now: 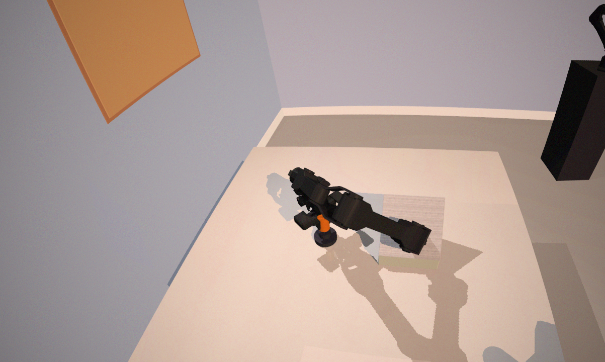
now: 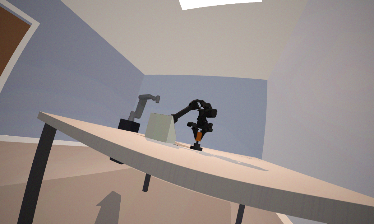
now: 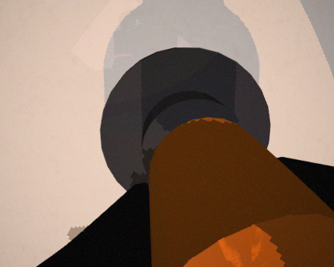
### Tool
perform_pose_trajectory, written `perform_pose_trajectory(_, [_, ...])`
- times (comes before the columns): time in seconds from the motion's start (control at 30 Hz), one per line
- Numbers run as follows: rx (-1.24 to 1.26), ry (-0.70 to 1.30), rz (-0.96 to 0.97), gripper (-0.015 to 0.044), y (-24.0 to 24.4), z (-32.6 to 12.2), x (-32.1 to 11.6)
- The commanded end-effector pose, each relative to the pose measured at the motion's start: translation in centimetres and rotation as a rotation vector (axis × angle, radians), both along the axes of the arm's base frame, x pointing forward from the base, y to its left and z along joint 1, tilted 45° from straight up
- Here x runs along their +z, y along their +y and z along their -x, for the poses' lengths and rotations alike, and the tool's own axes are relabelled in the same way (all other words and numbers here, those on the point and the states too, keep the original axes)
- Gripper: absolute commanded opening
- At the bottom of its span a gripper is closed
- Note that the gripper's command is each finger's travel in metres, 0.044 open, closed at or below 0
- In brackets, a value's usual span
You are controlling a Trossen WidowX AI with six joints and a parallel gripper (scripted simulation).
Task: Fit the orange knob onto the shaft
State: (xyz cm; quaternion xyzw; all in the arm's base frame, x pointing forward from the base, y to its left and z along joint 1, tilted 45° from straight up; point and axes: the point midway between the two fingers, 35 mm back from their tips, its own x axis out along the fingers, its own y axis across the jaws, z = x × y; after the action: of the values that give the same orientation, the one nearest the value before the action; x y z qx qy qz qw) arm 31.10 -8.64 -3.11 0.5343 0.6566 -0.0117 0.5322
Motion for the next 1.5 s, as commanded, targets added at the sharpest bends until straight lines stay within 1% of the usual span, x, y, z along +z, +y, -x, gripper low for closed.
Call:
perform_pose_trajectory(0.0, [-0.005, 0.000, 0.001, 0.0000, -0.05, -0.11, -0.01])
perform_pose_trajectory(0.3, [-0.012, 0.006, 0.000, 0.0000, -0.39, -0.24, 0.34])
perform_pose_trajectory(0.53, [-0.153, 0.143, -0.028, 0.0000, -0.50, -0.52, 0.43])
perform_pose_trajectory(1.23, [-0.161, 0.150, -0.030, 0.0000, -0.46, -0.60, 0.35])
perform_pose_trajectory(1.47, [-0.303, 0.289, -0.058, 0.0000, -0.38, -0.30, 0.38])
